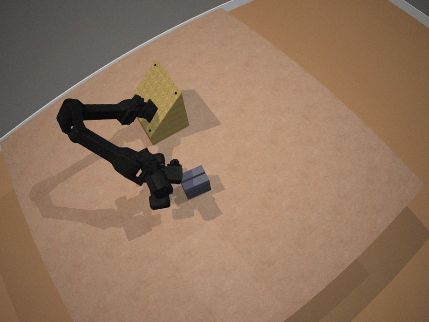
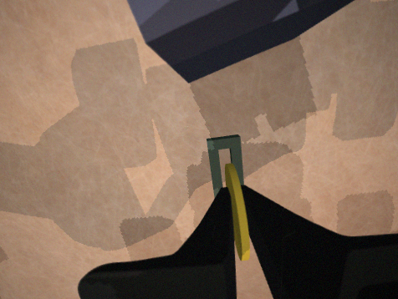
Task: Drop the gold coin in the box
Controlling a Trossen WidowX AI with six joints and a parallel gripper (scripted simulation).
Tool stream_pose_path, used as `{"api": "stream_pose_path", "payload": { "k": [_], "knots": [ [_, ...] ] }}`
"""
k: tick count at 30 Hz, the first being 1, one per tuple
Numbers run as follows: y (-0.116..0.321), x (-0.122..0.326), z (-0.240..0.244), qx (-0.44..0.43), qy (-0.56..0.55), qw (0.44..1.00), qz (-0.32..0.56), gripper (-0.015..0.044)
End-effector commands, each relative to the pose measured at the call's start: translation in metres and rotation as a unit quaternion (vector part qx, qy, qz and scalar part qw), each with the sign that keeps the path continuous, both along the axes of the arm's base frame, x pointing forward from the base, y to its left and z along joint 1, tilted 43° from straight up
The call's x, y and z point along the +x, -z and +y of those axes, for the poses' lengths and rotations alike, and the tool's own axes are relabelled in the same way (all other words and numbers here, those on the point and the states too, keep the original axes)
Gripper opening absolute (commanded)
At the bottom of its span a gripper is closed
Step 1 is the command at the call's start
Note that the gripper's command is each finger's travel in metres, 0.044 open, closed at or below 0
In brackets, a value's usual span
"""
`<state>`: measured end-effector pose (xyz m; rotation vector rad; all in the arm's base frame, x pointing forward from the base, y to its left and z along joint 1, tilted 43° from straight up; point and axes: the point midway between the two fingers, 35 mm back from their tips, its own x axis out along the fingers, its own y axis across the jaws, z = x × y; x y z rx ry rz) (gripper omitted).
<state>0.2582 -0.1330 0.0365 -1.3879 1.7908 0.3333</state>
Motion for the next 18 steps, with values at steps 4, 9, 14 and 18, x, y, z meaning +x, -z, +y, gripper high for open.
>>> {"api": "stream_pose_path", "payload": {
  "k": [4, 9, 14, 18],
  "knots": [
    [0.001, -0.002, -0.001, -0.002, 0.000, 1.000, 0.004, 0.0000],
    [0.000, -0.002, 0.000, -0.002, 0.000, 1.000, 0.004, 0.0000],
    [-0.008, 0.001, 0.008, -0.001, 0.000, 1.000, 0.004, 0.0000],
    [-0.015, 0.003, 0.015, 0.001, 0.000, 1.000, 0.004, 0.0000]
  ]
}}
